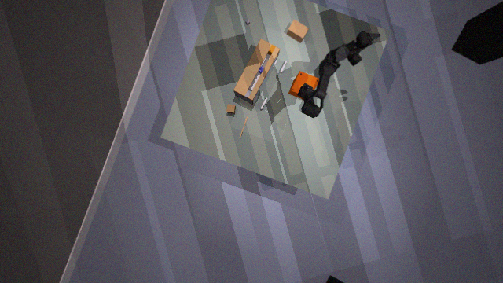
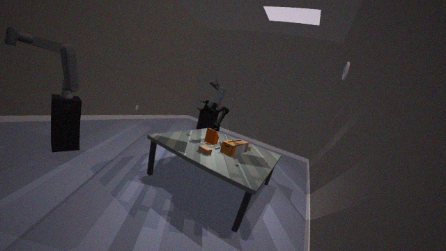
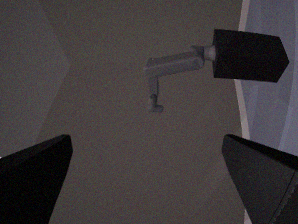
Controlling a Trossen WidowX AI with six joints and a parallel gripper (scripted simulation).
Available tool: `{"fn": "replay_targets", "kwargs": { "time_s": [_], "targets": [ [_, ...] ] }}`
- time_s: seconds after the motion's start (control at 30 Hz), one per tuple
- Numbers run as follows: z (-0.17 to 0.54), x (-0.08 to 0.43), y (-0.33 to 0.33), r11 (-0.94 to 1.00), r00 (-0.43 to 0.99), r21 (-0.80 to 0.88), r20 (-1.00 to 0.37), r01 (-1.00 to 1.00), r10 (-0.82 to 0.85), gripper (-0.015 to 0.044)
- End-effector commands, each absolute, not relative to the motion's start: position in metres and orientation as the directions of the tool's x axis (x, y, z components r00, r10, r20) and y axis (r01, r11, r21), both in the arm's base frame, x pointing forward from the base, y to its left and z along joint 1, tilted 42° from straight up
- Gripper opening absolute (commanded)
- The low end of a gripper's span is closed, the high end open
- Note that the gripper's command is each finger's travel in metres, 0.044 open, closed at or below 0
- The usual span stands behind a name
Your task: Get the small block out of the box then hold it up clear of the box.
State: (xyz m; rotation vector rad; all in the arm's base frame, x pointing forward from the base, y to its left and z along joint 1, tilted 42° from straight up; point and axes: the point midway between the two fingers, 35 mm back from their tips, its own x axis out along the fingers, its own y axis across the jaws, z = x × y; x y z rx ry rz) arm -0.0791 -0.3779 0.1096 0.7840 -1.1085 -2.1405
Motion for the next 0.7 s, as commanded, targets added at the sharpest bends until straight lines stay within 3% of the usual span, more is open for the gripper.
{"fn": "replay_targets", "kwargs": {
  "time_s": [0.0,0.1,0.37,0.67],
  "targets": [
    [0.109,-0.078,-0.378,-0.477,-0.643,0.846,-0.230,0.238,-0.730,0.0400],
    [0.094,-0.059,-0.386,-0.529,-0.583,0.798,-0.292,0.288,-0.758,0.0400],
    [0.021,0.042,-0.391,-0.635,-0.255,0.511,-0.626,0.580,-0.737,0.0400],
    [-0.044,0.156,-0.325,-0.443,0.053,0.216,-0.935,0.870,-0.351,0.0400]
  ]
}}
